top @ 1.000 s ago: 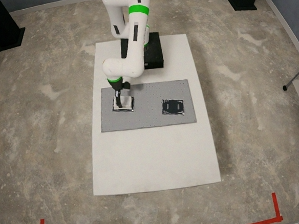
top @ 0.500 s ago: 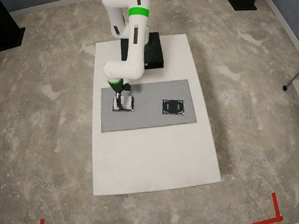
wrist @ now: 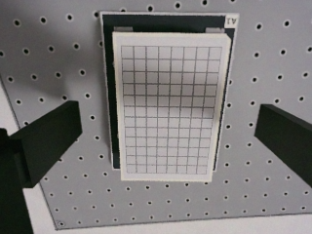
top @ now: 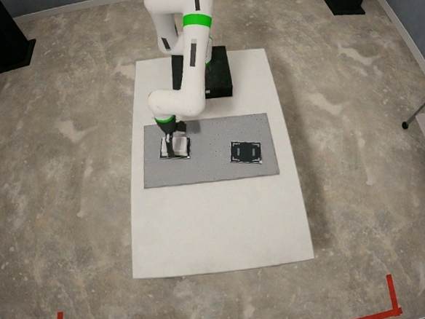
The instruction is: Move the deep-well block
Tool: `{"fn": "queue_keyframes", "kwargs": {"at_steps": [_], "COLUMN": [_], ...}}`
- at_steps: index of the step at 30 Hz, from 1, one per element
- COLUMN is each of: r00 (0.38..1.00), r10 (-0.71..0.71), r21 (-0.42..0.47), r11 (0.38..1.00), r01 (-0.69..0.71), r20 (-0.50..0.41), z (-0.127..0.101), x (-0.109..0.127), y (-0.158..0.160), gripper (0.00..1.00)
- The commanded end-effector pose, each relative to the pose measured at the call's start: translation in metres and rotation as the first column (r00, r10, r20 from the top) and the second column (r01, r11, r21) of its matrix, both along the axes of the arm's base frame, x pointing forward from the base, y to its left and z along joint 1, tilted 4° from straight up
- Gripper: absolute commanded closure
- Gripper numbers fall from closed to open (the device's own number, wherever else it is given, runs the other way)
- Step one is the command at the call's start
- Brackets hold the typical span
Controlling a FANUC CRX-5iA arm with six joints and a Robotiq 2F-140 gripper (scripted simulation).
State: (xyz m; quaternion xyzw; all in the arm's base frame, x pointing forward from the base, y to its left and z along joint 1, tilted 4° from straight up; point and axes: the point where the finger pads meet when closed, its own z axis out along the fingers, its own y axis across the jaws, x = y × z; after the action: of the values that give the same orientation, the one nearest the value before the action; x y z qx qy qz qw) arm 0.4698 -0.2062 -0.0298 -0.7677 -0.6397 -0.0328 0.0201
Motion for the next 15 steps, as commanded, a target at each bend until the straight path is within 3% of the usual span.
{"fn": "queue_keyframes", "kwargs": {"at_steps": [1,15], "r00": [1.000,1.000], "r10": [0.000,0.000], "r21": [-0.001,-0.001], "r11": [1.000,1.000], "r01": [0.000,0.000], "r20": [0.002,0.002], "z": [-0.004,-0.024], "x": [0.001,0.001], "y": [0.000,0.001], "gripper": [0.00,0.00]}}
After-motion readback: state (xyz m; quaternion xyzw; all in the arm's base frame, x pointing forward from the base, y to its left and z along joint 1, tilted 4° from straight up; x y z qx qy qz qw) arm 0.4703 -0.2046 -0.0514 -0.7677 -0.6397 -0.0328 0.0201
